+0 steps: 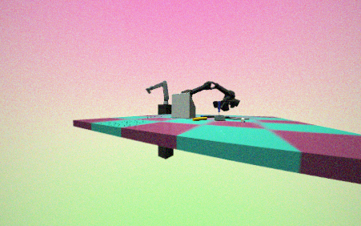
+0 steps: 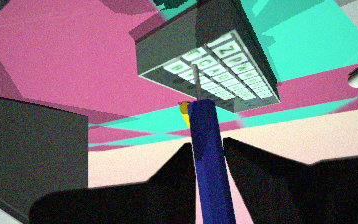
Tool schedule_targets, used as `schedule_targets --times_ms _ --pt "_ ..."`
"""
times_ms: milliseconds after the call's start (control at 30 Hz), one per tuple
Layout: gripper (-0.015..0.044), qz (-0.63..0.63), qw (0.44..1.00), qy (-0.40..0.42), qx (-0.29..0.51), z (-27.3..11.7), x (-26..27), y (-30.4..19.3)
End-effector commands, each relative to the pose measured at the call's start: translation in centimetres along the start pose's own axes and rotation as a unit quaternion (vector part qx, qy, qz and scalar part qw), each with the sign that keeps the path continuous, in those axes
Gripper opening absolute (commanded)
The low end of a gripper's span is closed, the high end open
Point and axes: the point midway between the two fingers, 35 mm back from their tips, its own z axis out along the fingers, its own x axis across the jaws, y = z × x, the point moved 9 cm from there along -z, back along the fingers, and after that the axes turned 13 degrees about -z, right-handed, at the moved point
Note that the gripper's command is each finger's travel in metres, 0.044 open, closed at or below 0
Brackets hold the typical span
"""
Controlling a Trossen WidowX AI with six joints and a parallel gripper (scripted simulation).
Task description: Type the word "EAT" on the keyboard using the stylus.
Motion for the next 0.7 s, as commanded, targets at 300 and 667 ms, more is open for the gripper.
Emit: schedule_targets --times_ms 300,667 --pt "0.0081 0.002 1.0 0.0 -0.003 0.24 -0.11 0.42" --pt "0.0081 0.002 1.0 0.0 -0.003 0.44 -0.19 0.77"
